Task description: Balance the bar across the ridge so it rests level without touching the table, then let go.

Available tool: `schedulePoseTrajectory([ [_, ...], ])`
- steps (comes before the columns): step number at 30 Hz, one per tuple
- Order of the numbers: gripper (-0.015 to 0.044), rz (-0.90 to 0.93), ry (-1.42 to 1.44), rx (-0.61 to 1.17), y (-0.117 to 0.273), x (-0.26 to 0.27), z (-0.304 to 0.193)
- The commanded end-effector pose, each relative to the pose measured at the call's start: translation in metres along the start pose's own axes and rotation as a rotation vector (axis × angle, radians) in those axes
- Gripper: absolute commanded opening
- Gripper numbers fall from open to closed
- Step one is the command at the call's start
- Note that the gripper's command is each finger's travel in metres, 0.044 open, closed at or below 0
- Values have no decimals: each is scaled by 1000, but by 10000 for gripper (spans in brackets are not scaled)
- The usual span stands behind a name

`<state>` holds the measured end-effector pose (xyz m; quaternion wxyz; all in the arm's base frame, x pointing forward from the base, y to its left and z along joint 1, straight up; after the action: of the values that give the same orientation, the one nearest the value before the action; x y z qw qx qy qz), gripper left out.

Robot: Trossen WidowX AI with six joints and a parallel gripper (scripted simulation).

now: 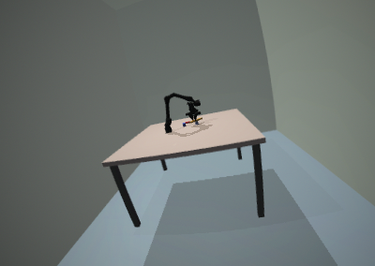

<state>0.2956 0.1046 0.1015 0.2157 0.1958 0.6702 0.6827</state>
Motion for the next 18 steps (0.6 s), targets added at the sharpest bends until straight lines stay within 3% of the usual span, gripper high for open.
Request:
schedulePoseTrajectory([
  [1, 0, 1, -5, -3, -1, 0, 0],
  [18, 0, 1, -5, -3, -2, 0, 0],
])
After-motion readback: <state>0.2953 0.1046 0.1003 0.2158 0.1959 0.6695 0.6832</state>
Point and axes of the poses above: the point midway between the two fingers, 35 mm back from their tips, its own y axis back along the fingers, its own x axis across the jaws, z = x × y, the point moved 1 cm from there along y, back along the fingers, and after that the axes turned 2 degrees about y, right-handed, at the moved point
